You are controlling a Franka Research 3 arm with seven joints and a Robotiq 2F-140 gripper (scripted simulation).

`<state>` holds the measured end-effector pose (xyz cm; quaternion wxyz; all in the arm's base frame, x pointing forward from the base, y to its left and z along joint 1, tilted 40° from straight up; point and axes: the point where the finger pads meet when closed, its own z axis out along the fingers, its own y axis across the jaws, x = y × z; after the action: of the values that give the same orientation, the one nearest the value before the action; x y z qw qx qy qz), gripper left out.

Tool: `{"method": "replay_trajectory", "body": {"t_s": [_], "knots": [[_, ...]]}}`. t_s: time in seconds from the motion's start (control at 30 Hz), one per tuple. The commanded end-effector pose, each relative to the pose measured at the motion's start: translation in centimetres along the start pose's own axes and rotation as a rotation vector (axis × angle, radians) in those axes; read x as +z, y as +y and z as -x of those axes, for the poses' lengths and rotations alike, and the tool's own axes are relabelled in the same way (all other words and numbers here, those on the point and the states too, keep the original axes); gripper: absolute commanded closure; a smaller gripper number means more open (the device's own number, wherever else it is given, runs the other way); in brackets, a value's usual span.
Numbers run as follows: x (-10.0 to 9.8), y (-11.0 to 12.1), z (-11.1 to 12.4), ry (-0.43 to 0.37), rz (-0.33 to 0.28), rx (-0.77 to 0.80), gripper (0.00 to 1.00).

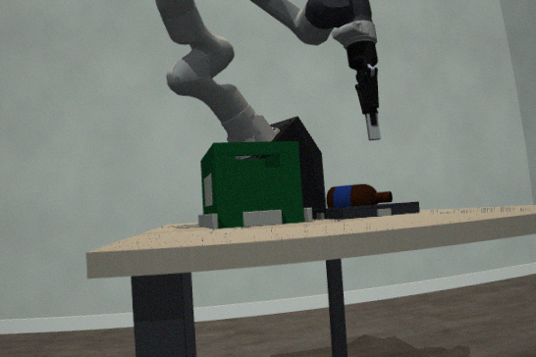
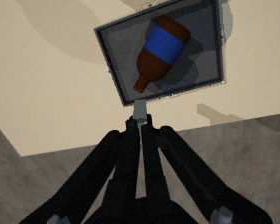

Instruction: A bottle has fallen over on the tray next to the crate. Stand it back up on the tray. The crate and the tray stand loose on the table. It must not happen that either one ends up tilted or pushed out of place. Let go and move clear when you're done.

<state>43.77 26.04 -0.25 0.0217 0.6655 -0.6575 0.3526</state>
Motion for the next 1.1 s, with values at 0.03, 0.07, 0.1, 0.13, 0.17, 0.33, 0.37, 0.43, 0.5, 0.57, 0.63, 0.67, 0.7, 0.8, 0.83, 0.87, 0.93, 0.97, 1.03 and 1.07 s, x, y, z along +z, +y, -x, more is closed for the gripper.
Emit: {"method": "replay_trajectory", "body": {"t_s": [0.03, 0.07, 0.1, 0.13, 0.17, 0.33, 0.37, 0.43, 0.5, 0.57, 0.63, 0.67, 0.7, 0.8, 0.83, 0.87, 0.93, 0.97, 1.03, 1.07], "knots": [[-0.01, -0.27, -0.11, -0.007, 0.005, -0.307, 1.0], [-0.02, -0.29, -0.11, -0.008, 0.002, -0.335, 1.0], [-0.04, -0.31, -0.1, -0.01, -0.001, -0.362, 1.0], [-0.05, -0.33, -0.1, -0.011, -0.004, -0.39, 1.0], [-0.06, -0.35, -0.1, -0.012, -0.007, -0.417, 1.0], [-0.09, -0.39, -0.1, -0.015, -0.019, -0.527, 1.0], [-0.09, -0.39, -0.1, -0.015, -0.019, -0.527, 1.0], [-0.09, -0.39, -0.09, -0.017, -0.028, -0.627, 1.0], [-0.09, -0.39, -0.09, -0.017, -0.033, -0.682, 1.0], [-0.09, -0.39, -0.09, -0.018, -0.037, -0.736, 0.62], [-0.09, -0.39, -0.09, -0.018, -0.041, -0.79, 0.62], [-0.09, -0.39, -0.09, -0.018, -0.043, -0.817, 0.62], [-0.09, -0.39, -0.09, -0.018, -0.045, -0.844, 0.62], [-0.09, -0.39, -0.09, -0.019, -0.049, -0.924, 0.62], [-0.09, -0.39, -0.09, -0.019, -0.051, -0.95, 0.62], [-0.09, -0.39, -0.09, -0.019, -0.052, -0.977, 0.62], [-0.09, -0.39, -0.09, -0.019, -0.052, -0.977, 0.62], [-0.09, -0.39, -0.09, -0.018, -0.055, -1.047, 0.62], [-0.09, -0.39, -0.09, -0.019, -0.057, -1.099, 0.62], [-0.09, -0.39, -0.09, -0.019, -0.058, -1.125, 0.62]]}}
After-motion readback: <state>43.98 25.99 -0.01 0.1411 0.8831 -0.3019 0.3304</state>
